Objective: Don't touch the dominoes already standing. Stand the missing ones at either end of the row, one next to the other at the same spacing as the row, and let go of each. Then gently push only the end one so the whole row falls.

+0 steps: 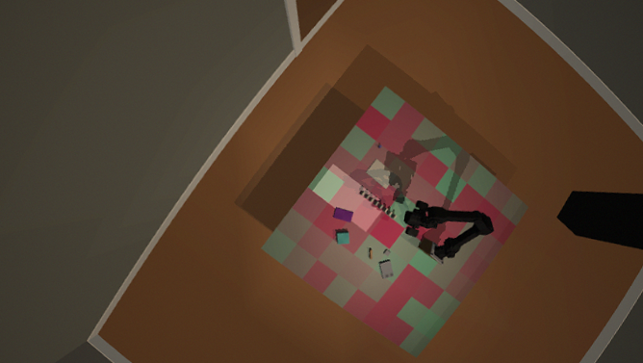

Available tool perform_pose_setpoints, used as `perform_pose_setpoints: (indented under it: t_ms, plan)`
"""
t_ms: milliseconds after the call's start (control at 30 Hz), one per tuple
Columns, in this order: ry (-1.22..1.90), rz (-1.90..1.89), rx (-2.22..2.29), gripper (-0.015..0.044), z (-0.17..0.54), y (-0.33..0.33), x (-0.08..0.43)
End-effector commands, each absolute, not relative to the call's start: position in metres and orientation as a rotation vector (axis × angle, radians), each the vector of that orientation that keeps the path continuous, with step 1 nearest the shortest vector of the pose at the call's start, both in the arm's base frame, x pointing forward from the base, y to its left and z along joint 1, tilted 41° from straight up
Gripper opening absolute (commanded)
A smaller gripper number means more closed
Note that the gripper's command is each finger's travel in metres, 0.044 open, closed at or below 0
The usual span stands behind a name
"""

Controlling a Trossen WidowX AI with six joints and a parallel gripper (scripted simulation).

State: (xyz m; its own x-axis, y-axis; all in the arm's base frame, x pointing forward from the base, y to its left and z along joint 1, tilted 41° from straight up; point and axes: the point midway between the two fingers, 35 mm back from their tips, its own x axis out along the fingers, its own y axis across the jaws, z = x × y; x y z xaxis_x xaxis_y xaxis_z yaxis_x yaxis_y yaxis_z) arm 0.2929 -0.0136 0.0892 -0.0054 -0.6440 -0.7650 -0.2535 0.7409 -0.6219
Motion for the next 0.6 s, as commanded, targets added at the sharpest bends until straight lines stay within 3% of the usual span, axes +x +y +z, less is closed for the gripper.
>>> perform_pose_setpoints:
  t_ms: [0,567]
  plan:
    - [1.510,-0.570,-0.547,0.0107,0.056,0.020,0.286]
    - [1.510,-0.566,-0.544,0.0107,0.034,0.003,0.291]
